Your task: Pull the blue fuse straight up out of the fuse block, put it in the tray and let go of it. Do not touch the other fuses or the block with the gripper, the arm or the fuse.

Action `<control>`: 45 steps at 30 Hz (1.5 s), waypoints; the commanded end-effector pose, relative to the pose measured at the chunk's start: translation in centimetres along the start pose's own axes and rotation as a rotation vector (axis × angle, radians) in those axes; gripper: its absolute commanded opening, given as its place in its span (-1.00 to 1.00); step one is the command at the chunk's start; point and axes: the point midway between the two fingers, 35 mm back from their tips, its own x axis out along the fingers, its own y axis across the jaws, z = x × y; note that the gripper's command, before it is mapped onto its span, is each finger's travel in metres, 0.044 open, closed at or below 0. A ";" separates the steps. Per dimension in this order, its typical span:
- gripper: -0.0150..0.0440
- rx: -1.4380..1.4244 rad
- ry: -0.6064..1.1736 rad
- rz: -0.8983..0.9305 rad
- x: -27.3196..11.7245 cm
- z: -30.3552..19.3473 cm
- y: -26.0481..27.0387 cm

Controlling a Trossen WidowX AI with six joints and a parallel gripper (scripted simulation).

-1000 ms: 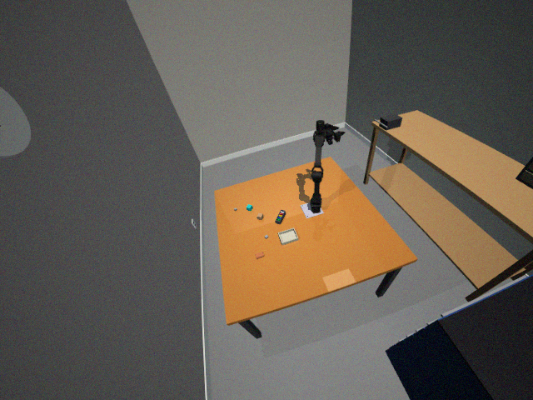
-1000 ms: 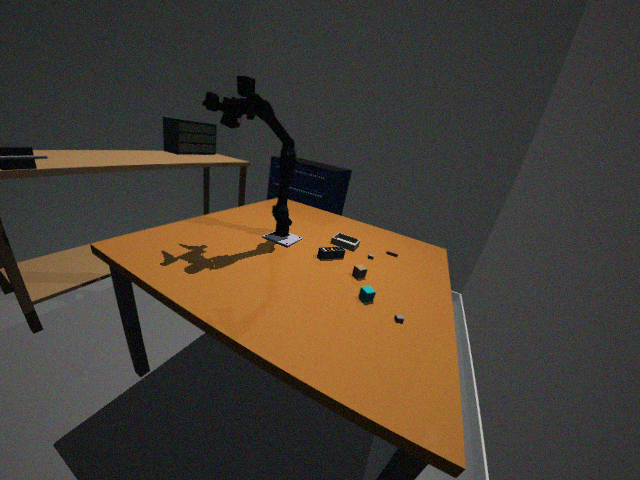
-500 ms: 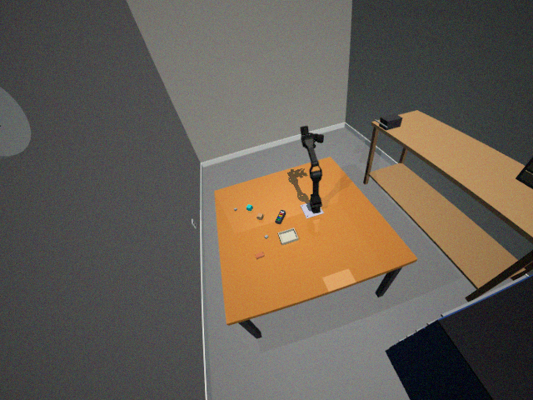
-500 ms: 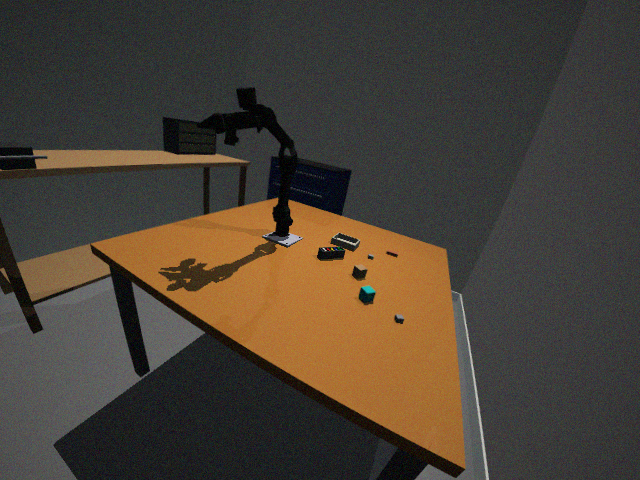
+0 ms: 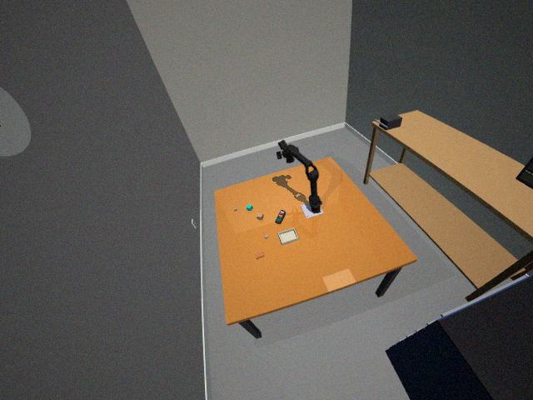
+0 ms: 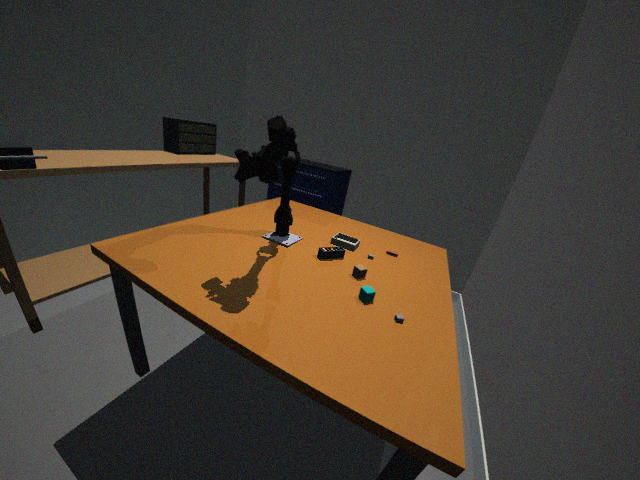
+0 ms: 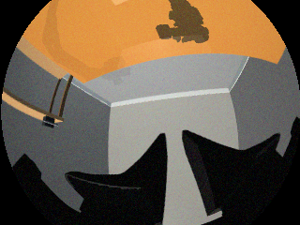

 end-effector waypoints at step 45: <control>-0.24 -0.975 -0.820 -0.615 -20.8 43.9 -17.2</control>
